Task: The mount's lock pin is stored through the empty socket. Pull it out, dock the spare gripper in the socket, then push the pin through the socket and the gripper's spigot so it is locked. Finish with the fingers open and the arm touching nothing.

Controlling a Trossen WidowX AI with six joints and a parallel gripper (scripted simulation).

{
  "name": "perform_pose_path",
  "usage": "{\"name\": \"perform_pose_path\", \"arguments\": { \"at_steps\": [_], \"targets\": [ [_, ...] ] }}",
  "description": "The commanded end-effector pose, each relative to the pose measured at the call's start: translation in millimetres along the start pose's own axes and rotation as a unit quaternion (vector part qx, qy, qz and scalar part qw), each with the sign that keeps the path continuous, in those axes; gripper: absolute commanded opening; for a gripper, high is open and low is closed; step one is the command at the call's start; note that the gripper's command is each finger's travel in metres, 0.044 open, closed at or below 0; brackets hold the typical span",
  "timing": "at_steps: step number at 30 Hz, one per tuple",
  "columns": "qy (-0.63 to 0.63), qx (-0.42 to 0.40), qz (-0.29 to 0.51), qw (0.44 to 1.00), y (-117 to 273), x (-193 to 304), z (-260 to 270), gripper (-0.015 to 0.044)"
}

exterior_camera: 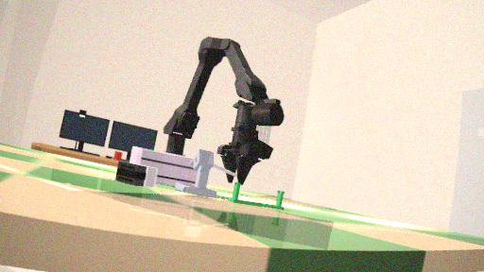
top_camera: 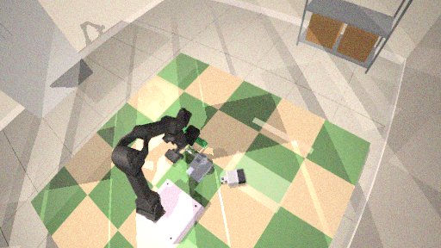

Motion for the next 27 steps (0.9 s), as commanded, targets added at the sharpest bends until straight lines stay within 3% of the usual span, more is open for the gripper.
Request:
{"name": "perform_pose_path", "arguments": {
  "at_steps": [1, 10, 21, 27],
  "targets": [
    [0.002, -0.004, -0.001, 1.000, -1.9, 0.0, 1.4, 0.0247],
    [0.002, -0.004, -0.001, 1.000, -1.9, 0.0, 1.4, 0.0011],
    [0.002, -0.004, -0.002, 1.000, -1.7, 0.0, 0.1, 0.0000],
    [-0.007, -0.006, -0.042, 0.999, 2.9, 3.1, -0.9, 0.0000]
  ]
}}
Point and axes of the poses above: the point midway between the two fingers, 35 mm back from their tips, its own y axis back along the fingers, its own z axis across the jaws, x = y × z, the point moved 6 cm from there along y, back along the fingers, and after that the axes turned 2 degrees about -y, right-handed, at the moved point
